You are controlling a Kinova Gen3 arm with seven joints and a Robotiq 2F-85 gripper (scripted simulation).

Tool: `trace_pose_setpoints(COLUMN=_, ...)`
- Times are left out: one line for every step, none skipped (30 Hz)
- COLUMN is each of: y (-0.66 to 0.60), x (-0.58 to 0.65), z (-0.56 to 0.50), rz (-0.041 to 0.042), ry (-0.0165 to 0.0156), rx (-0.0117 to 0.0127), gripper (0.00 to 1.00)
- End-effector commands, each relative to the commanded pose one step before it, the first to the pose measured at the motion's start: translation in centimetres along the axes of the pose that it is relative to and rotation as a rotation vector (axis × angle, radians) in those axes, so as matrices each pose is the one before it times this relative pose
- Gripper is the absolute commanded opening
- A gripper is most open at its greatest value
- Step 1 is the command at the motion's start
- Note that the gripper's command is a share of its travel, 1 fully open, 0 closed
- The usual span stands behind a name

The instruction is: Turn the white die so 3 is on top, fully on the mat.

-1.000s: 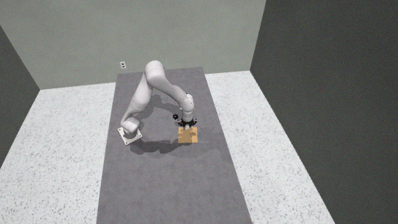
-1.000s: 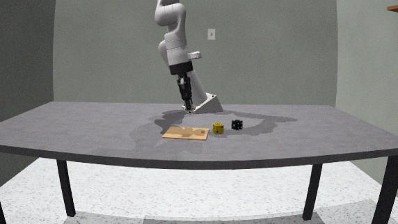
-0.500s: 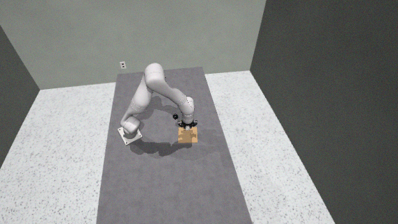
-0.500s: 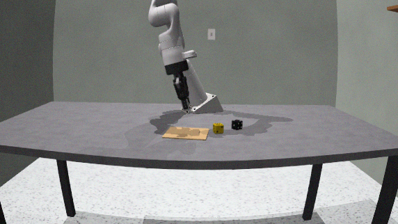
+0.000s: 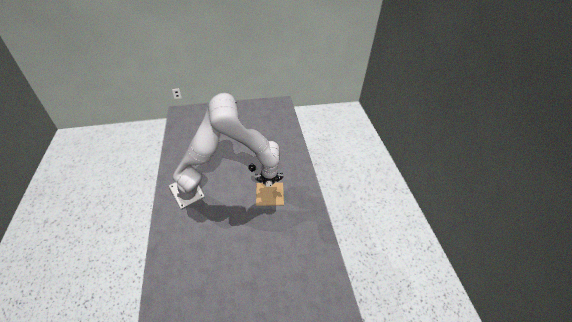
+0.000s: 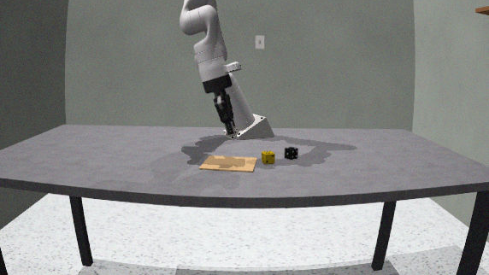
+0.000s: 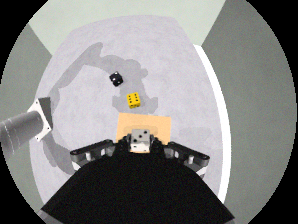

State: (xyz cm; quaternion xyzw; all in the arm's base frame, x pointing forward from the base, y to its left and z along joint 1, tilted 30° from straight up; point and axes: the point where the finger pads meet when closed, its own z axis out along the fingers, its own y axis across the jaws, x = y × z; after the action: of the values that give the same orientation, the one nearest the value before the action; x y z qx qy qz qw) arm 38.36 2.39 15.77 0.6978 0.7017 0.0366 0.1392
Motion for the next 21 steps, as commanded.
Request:
trace_pose_setpoints(y=-0.014, x=-0.547, z=0.061, rz=0.01588, ry=0.01323, rx=0.00414, gripper=0.26)
trace_pose_setpoints(y=-0.037, x=-0.003, z=0.03, rz=-0.00006, ry=0.00666, rx=0.00181, gripper=0.26)
trace_pose_setpoints(y=-0.036, x=-0.003, z=0.028, rz=-0.00006, ry=0.00697, rx=0.00172, gripper=0.26)
trace_pose_setpoints(y=-0.033, x=-0.003, z=0.026, rz=-0.00006, ry=0.00726, rx=0.00161, gripper=0.26)
trace_pose_setpoints(y=-0.03, x=-0.003, z=0.024, rz=-0.00006, ry=0.00752, rx=0.00146, gripper=0.26)
trace_pose_setpoints(y=0.0, x=0.0, z=0.0, rz=0.0, ry=0.0, rx=0.0, gripper=0.26)
trace_pose_setpoints(y=0.0, x=0.0, z=0.0, rz=0.0, ry=0.0, rx=0.0, gripper=0.26)
trace_pose_setpoints(y=-0.027, x=-0.003, z=0.021, rz=-0.00007, ry=0.00774, rx=0.00129, gripper=0.26)
trace_pose_setpoints(y=-0.023, x=-0.003, z=0.018, rz=-0.00007, ry=0.00793, rx=0.0011, gripper=0.26)
trace_pose_setpoints(y=-0.018, x=-0.003, z=0.014, rz=-0.00008, ry=0.00808, rx=0.0009, gripper=0.26)
trace_pose_setpoints(y=-0.014, x=-0.003, z=0.01, rz=-0.00008, ry=0.00819, rx=0.00067, gripper=0.26)
trace_pose_setpoints(y=-0.009, x=-0.003, z=0.006, rz=-0.00009, ry=0.00826, rx=0.00044, gripper=0.26)
trace_pose_setpoints(y=-0.004, x=-0.003, z=0.002, rz=-0.0001, ry=0.00829, rx=0.00019, gripper=0.26)
trace_pose_setpoints(y=0.001, x=-0.004, z=-0.002, rz=-0.00011, ry=0.00827, rx=-0.00005, gripper=0.26)
trace_pose_setpoints(y=0.006, x=-0.004, z=-0.006, rz=-0.00012, ry=0.00822, rx=-0.00029, gripper=0.26)
trace_pose_setpoints(y=0.011, x=-0.004, z=-0.01, rz=-0.00013, ry=0.00812, rx=-0.00053, gripper=0.26)
trace_pose_setpoints(y=0.016, x=-0.005, z=-0.014, rz=-0.00014, ry=0.00799, rx=-0.00076, gripper=0.26)
trace_pose_setpoints(y=0.02, x=-0.005, z=-0.017, rz=-0.00016, ry=0.00782, rx=-0.00097, gripper=0.26)
trace_pose_setpoints(y=0.024, x=-0.006, z=-0.02, rz=-0.00017, ry=0.00762, rx=-0.00117, gripper=0.26)
trace_pose_setpoints(y=0.028, x=-0.006, z=-0.023, rz=-0.00018, ry=0.00738, rx=-0.00135, gripper=0.26)
trace_pose_setpoints(y=0.031, x=-0.007, z=-0.026, rz=-0.00019, ry=0.00712, rx=-0.0015, gripper=0.26)
